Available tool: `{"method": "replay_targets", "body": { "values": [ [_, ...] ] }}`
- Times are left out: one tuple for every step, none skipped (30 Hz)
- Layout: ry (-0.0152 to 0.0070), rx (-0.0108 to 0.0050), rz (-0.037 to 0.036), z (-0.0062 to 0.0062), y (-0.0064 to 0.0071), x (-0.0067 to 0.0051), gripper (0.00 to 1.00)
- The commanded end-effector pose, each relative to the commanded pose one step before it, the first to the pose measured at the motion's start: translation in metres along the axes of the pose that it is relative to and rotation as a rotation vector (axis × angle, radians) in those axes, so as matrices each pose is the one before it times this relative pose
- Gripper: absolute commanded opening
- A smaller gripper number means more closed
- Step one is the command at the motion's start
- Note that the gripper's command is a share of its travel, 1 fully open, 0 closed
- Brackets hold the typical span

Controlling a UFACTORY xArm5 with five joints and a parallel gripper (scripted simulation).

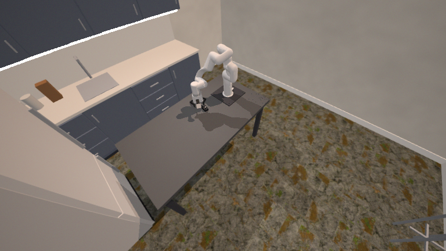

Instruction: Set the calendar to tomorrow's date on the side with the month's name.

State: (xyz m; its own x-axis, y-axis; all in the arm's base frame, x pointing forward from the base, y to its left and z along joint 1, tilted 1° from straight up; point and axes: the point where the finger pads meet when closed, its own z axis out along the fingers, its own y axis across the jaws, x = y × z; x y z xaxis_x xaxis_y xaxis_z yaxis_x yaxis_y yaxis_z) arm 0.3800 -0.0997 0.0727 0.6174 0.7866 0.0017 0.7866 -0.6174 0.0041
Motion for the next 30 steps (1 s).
{"method": "replay_targets", "body": {
  "values": [
    [0.00165, -0.00328, 0.15008, -0.00072, 0.00331, -0.00292, 1.0],
    [0.0, -0.00004, 0.03786, 0.0001, 0.00061, -0.00073, 1.0],
    [0.0, 0.0, 0.0, 0.0, 0.0, 0.0, 1.0],
    [0.0, 0.0, 0.0, 0.0, 0.0, 0.0, 1.0],
    [0.0, -0.00003, 0.02944, 0.00008, 0.00049, -0.00055, 1.0],
    [-0.00005, -0.00001, 0.01352, 0.00027, 0.00165, -0.00168, 1.0],
    [-0.00008, 0.00001, 0.00008, 0.00037, 0.00224, -0.00224, 1.0],
    [-0.00001, 0.0, 0.00001, 0.00006, 0.00037, -0.00038, 1.0],
    [0.0, 0.0, 0.00141, 0.0, 0.00002, -0.00002, 1.0],
    [0.0, -0.00001, 0.00841, 0.00002, 0.00015, -0.00015, 1.0],
    [0.0, -0.00002, 0.01882, 0.00005, 0.00034, -0.00033, 1.0],
    [0.0, -0.00003, 0.02943, 0.00008, 0.00053, -0.00051, 1.0],
    [0.00001, -0.00004, 0.03783, 0.0001, 0.0007, -0.00063, 1.0],
    [0.00001, -0.00004, 0.04244, 0.00011, 0.00081, -0.00068, 1.0],
    [0.00001, -0.00004, 0.04244, 0.00011, 0.00084, -0.00065, 1.0],
    [0.00001, -0.00004, 0.03783, 0.0001, 0.00077, -0.00055, 1.0],
    [0.00001, -0.00003, 0.02943, 0.00008, 0.00062, -0.00041, 1.0],
    [-0.00005, -0.00002, 0.01367, 0.00027, 0.002, -0.00118, 1.0],
    [-0.00008, -0.00001, 0.00008, 0.00037, 0.00278, -0.00159, 1.0],
    [0.0, 0.0, 0.0, 0.0, 0.0, 0.0, 1.0],
    [0.0, 0.0, 0.0, 0.0, 0.0, 0.0, 1.0],
    [-0.00001, 0.0, 0.00001, 0.00006, 0.00046, -0.00027, 1.0],
    [0.0, 0.0, 0.0, 0.0, 0.0, 0.0, 1.0],
    [0.0, 0.0, 0.0, 0.0, 0.0, 0.0, 1.0],
    [0.0, 0.0, 0.0, 0.0, 0.0, 0.0, 1.0],
    [0.0, 0.0, 0.0, 0.0, 0.0, 0.0, 1.0],
    [0.0, 0.0, 0.0, 0.0, 0.0, 0.0, 1.0],
    [0.0, 0.0, 0.0, 0.0, 0.0, 0.0, 1.0],
    [0.0, 0.0, 0.0, 0.0, 0.0, 0.0, 1.0],
    [0.0, 0.0, 0.0, 0.0, 0.0, 0.0, 1.0]
  ]
}}
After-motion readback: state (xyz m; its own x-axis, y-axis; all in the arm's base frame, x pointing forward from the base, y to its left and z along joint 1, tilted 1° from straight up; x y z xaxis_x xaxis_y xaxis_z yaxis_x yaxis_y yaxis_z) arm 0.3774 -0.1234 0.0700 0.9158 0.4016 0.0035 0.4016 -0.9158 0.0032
